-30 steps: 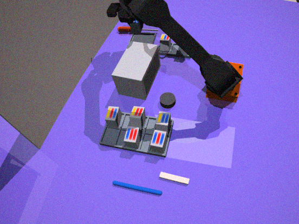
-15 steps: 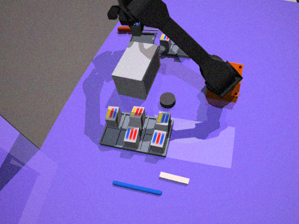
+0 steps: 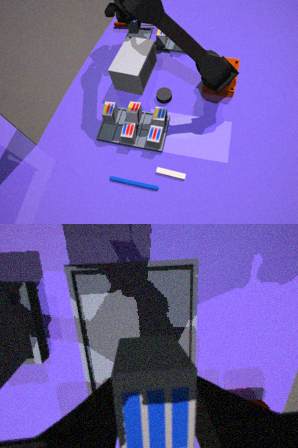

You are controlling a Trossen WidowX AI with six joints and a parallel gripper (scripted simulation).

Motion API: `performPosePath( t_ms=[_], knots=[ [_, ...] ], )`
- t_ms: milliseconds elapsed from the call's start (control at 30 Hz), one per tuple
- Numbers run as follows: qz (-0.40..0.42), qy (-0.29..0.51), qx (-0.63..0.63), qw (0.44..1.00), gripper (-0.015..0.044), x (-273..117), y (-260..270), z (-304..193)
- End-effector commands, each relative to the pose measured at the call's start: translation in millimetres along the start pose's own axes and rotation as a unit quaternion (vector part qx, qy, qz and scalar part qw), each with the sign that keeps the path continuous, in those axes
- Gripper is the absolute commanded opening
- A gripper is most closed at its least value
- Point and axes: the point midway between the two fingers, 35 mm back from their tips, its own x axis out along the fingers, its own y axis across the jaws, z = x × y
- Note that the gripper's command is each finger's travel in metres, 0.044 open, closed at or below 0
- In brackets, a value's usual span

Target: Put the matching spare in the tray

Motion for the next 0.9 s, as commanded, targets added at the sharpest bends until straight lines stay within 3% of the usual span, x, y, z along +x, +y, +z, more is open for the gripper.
performPosePath(
  t_ms=[0,867],
  knots=[
    [-0.001,-0.003,0.004,1.000,0.0000,3.4,0.5,1.0],
    [-0.001,-0.003,0.003,1.000,0.0000,22.2,2.8,3.0]
  ],
)
